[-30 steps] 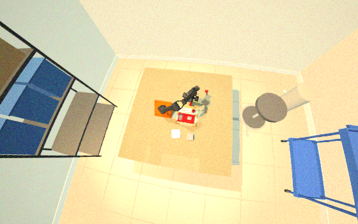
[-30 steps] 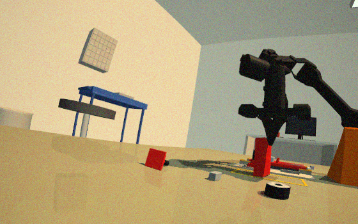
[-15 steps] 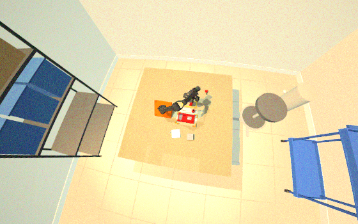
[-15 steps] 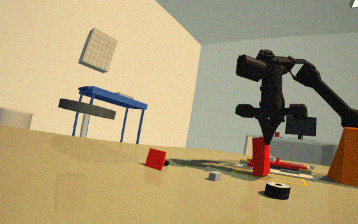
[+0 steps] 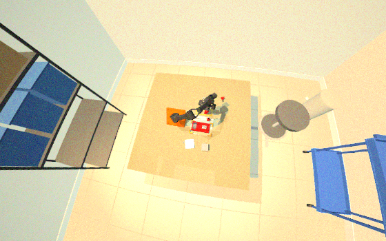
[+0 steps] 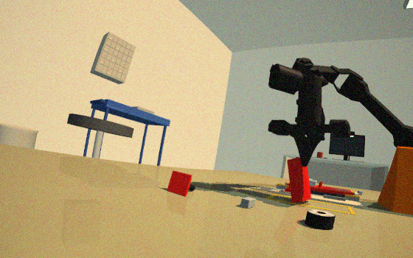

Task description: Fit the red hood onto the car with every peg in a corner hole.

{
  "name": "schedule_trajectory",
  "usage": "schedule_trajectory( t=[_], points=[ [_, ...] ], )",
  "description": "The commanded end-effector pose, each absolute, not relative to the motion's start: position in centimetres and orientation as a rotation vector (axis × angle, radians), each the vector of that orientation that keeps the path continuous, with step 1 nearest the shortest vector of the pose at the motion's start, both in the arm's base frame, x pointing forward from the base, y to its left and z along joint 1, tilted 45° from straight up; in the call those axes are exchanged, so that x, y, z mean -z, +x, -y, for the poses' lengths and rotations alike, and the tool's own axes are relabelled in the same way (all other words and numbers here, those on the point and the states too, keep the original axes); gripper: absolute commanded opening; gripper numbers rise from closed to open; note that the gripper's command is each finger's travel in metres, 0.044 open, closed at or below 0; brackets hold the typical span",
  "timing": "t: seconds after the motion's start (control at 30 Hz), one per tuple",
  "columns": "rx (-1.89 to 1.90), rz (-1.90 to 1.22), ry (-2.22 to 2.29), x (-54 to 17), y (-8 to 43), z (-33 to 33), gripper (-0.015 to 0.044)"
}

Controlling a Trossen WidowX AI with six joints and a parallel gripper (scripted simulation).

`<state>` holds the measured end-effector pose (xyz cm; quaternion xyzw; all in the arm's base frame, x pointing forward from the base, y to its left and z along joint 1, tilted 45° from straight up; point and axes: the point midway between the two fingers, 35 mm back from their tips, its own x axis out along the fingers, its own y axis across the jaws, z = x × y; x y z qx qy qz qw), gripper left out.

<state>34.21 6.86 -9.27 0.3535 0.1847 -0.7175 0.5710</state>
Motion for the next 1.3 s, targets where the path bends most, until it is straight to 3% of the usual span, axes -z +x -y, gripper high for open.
schedule_trajectory(
  t=[0.0, 0.47, 0.83, 1.27],
  points=[
    [1.68, -0.435, 0.823, 9.3, 34.5, -6.8, 0.0],
    [1.68, -0.434, 0.823, 9.1, 35.3, -6.6, 0.0],
    [1.681, -0.436, 0.823, 3.6, 35.8, -12.1, 0.0],
    [1.669, -0.44, 0.817, 4.0, 35.8, -12.0, 0.0]
  ],
)
